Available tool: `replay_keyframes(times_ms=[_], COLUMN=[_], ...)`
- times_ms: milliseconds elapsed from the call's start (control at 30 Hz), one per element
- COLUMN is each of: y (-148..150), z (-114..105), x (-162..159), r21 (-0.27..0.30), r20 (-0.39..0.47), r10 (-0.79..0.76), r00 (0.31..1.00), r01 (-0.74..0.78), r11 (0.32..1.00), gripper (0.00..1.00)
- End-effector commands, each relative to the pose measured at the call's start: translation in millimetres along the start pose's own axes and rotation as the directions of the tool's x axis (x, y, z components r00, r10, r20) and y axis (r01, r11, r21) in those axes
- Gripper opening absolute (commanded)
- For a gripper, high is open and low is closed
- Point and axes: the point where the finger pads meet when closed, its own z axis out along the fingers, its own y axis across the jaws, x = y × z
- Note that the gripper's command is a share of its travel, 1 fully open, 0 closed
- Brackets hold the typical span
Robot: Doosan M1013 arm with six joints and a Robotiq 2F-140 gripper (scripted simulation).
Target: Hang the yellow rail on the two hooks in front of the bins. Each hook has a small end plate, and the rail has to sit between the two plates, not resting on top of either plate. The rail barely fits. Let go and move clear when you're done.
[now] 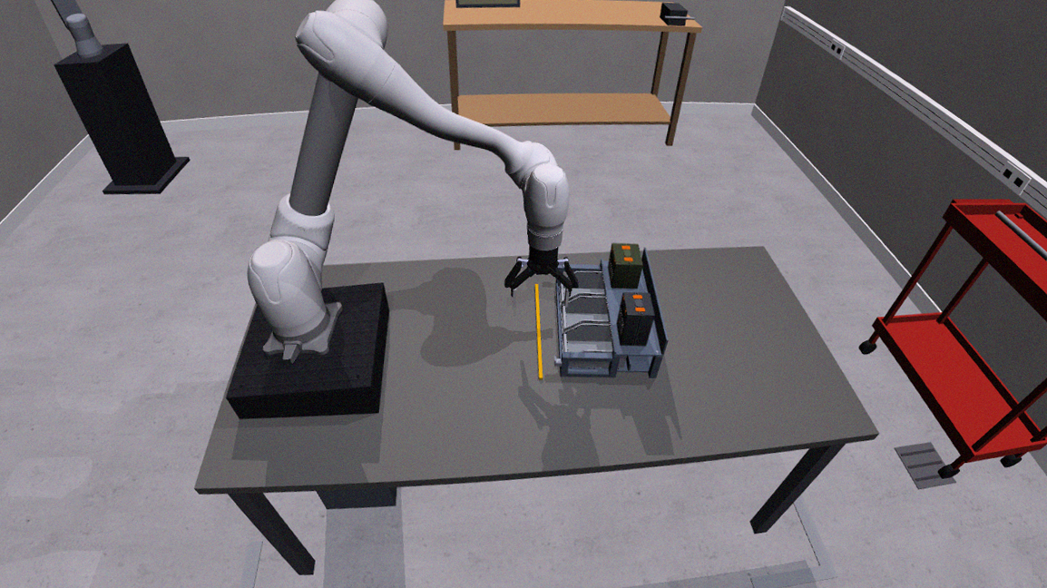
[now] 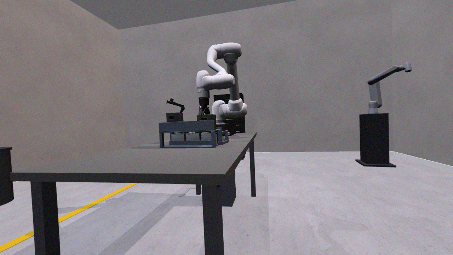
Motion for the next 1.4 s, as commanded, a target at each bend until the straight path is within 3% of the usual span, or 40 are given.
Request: replay_keyframes(times_ms=[0, 167, 200, 1300, 1367], y=[0, 0, 0, 0, 0], z=[0, 0, 0, 0, 16], x=[0, 0, 0, 0, 0], r21=[0.000, 0.000, 0.000, 0.000, 0.000], r20=[0.000, 0.000, 0.000, 0.000, 0.000], r10=[0.000, 0.000, 0.000, 0.000, 0.000], r00=[1.000, 1.000, 1.000, 1.000, 1.000], r01=[0.000, 0.000, 0.000, 0.000, 0.000], r11=[1.000, 1.000, 1.000, 1.000, 1.000], gripper=[1.00, 1.00, 0.37, 0.37, 0.37])
